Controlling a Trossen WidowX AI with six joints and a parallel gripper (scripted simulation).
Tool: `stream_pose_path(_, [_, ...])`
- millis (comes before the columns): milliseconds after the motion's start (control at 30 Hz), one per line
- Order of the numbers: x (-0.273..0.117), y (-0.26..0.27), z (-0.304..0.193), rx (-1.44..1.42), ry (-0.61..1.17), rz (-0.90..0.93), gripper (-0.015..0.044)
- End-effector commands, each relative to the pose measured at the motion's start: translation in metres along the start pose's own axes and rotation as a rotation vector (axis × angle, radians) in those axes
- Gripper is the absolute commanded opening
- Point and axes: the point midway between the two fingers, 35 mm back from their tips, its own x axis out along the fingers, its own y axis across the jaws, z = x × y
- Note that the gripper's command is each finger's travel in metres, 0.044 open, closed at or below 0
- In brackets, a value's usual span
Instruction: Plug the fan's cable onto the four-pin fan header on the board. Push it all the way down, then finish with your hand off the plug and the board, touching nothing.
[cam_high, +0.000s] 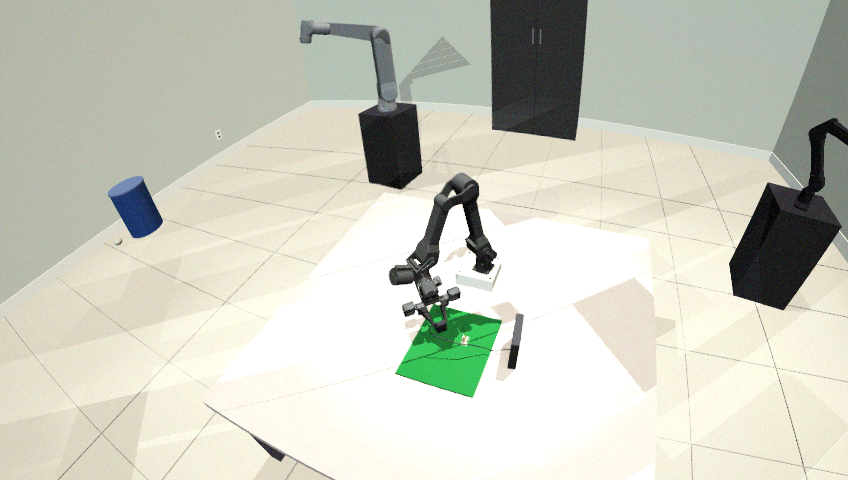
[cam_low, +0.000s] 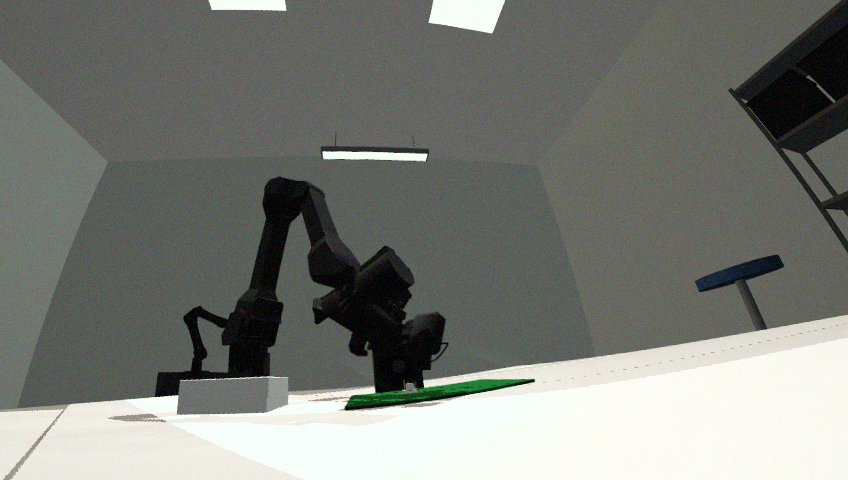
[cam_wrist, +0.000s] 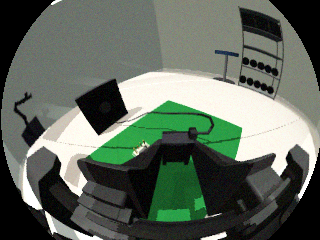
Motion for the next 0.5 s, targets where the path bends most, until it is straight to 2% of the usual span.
stream_pose_path(0, [-0.004,0.003,0.0,-0.011,-0.043,0.0,0.0])
stream_pose_path(467, [-0.019,0.014,0.002,-0.068,-0.192,-0.012,0.0])
